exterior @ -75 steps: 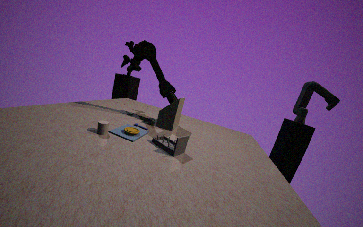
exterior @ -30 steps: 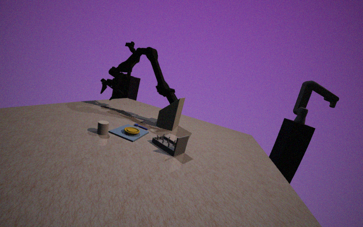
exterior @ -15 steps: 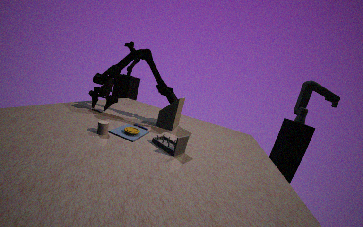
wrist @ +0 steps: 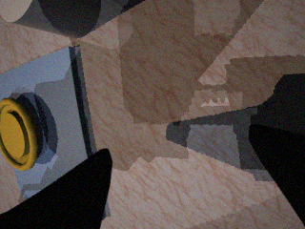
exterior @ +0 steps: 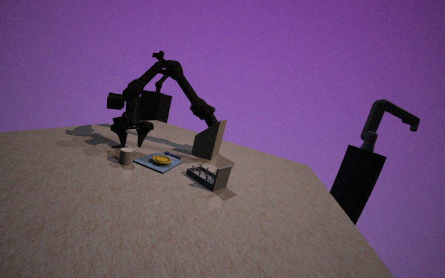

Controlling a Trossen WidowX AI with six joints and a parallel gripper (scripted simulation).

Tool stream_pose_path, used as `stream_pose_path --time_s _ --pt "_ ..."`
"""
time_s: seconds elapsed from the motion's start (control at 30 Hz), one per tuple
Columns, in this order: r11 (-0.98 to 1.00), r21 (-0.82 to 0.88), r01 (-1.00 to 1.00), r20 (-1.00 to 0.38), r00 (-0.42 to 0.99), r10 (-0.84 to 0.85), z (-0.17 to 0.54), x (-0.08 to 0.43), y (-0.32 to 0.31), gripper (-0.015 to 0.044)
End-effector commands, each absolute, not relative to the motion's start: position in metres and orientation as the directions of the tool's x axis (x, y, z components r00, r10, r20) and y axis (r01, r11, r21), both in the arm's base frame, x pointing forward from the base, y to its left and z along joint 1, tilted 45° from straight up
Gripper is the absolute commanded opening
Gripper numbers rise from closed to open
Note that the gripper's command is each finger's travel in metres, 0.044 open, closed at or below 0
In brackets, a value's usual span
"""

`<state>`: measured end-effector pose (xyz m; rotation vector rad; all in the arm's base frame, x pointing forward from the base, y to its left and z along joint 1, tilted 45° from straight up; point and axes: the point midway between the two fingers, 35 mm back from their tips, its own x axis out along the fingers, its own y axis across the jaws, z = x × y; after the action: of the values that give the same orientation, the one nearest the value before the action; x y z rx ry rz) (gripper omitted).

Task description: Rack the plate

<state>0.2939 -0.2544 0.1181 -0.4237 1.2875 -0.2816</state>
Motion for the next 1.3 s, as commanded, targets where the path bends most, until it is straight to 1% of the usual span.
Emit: stream_pose_path --time_s 0.0,0.13,0.3,0.4,0.53,0.77,1.27 --pt "0.895 -0.446 -0.01 -0.88 0.188 -0.436 0.092 0.306 -0.219 0.04" --pt "0.882 -0.47 -0.002 -0.876 0.123 -0.467 0.075 0.312 -0.192 0.04" --pt "0.832 -0.554 -0.007 -0.832 0.04 -0.554 0.051 0.316 -0.148 0.04" --pt "0.783 -0.621 -0.016 -0.784 0.017 -0.621 0.041 0.315 -0.123 0.04" --pt "0.718 -0.696 -0.027 -0.718 0.022 -0.696 0.033 0.314 -0.097 0.04" --pt "0.709 -0.705 -0.028 -0.709 0.024 -0.704 0.031 0.313 -0.095 0.04" --pt "0.711 -0.702 -0.024 -0.712 0.023 -0.702 0.013 0.315 -0.111 0.04"
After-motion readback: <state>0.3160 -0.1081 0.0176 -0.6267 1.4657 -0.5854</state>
